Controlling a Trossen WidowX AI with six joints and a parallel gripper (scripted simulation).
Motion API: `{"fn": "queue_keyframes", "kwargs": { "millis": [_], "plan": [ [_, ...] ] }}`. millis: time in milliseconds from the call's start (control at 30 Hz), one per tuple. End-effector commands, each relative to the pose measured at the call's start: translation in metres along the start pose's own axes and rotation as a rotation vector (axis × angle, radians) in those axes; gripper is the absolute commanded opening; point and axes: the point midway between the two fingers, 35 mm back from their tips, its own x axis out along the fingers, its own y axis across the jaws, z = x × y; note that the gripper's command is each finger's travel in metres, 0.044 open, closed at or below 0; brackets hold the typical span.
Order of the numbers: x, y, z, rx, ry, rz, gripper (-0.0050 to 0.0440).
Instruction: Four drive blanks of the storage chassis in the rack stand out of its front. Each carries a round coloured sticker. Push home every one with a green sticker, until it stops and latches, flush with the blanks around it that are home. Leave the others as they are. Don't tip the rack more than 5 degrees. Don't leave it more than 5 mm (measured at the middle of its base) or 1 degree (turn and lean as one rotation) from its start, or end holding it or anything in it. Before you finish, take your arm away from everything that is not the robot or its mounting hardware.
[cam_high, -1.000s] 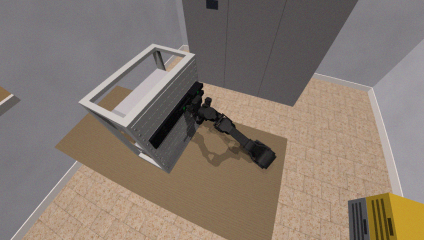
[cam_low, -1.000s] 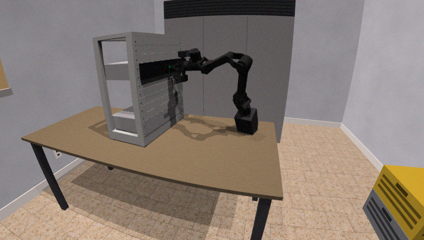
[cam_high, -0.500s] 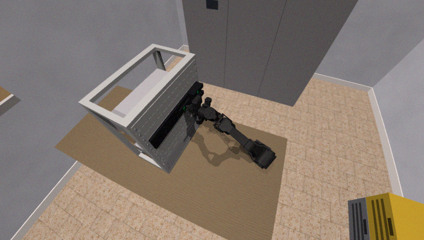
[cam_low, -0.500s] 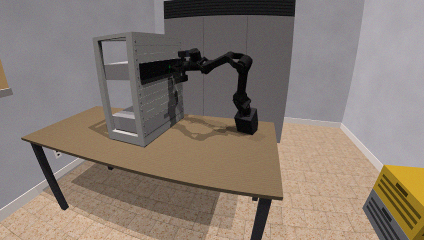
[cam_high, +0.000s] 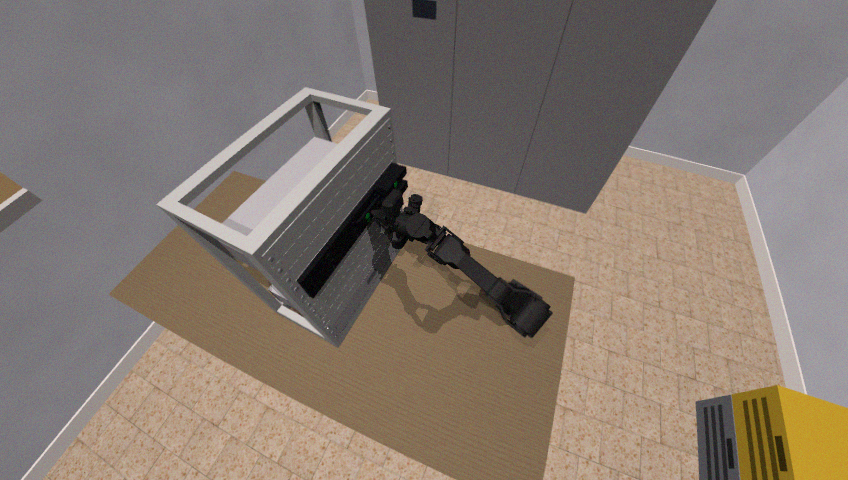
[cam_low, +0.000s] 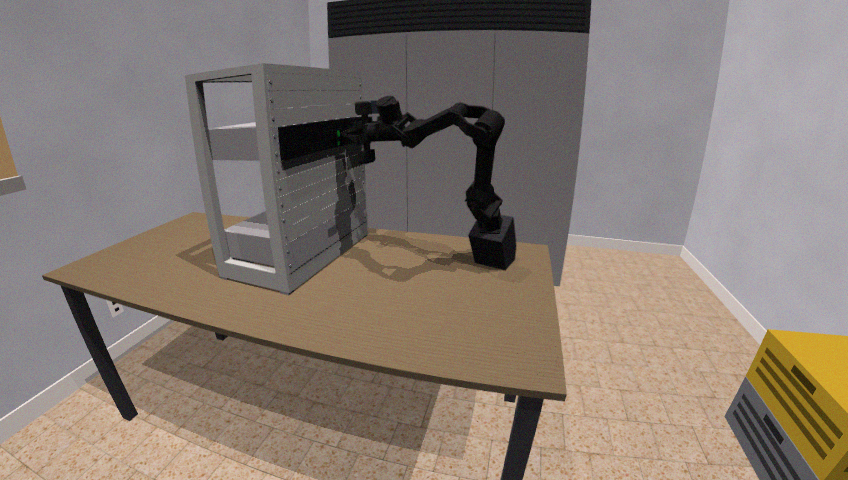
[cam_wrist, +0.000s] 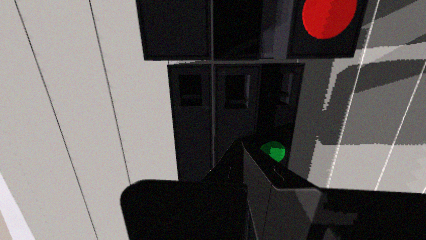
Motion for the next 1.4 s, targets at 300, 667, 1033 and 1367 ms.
{"fn": "queue_keyframes", "kwargs": {
  "millis": [300,667,1033,1367],
  "plan": [
    [0.0019,0.0259,-0.0155,-0.024,0.034,0.063,0.0000],
    [0.0044,0.0292,-0.0176,-0.024,0.034,0.063,0.0000],
    [0.0046,0.0294,-0.0178,-0.024,0.034,0.063,0.0000],
    [0.0046,0.0294,-0.0178,-0.024,0.034,0.063,0.0000]
  ]
}}
